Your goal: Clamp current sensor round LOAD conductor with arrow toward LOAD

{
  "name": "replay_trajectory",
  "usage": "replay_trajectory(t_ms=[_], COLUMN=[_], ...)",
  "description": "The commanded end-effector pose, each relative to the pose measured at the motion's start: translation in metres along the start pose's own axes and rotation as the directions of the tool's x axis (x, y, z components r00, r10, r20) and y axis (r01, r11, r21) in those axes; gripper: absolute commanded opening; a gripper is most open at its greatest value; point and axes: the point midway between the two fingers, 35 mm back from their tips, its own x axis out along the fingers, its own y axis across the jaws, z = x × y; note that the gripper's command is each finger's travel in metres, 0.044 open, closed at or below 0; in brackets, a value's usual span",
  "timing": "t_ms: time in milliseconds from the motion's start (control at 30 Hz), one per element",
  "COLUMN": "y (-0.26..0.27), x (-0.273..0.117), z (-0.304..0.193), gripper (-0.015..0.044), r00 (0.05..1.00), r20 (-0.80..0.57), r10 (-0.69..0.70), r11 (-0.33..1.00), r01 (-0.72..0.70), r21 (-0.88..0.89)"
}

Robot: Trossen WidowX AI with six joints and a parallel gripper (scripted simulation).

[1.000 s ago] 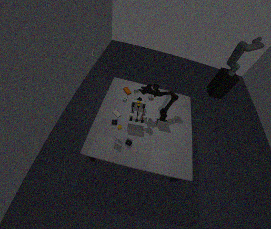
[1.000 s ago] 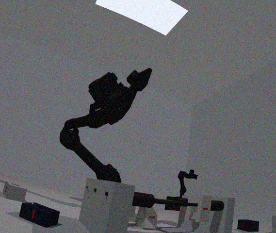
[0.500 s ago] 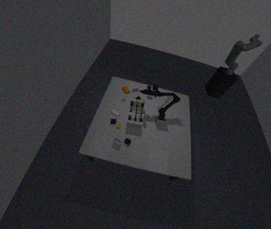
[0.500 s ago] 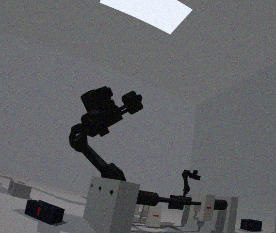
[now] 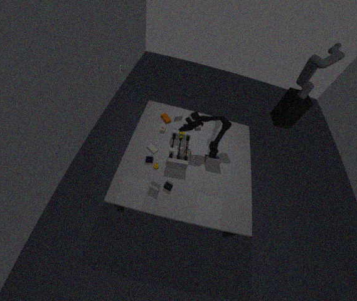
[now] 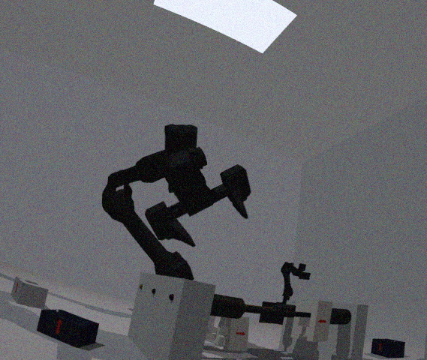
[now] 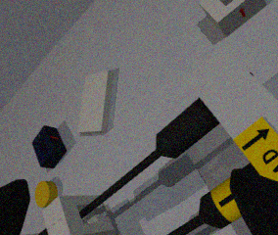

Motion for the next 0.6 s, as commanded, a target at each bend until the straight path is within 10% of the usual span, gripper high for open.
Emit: replay_trajectory(t_ms=[0,567], y=[-0.0207,-0.0249], x=[-0.0158,-0.0235], z=[-0.0061,-0.0048], gripper=[0.044,0.044], r00=[0.84,0.798], r20=[-0.1,-0.081], r10=[-0.534,-0.597], r11=[0.83,0.771], r01=[0.497,0.543], r21=[-0.253,-0.332])
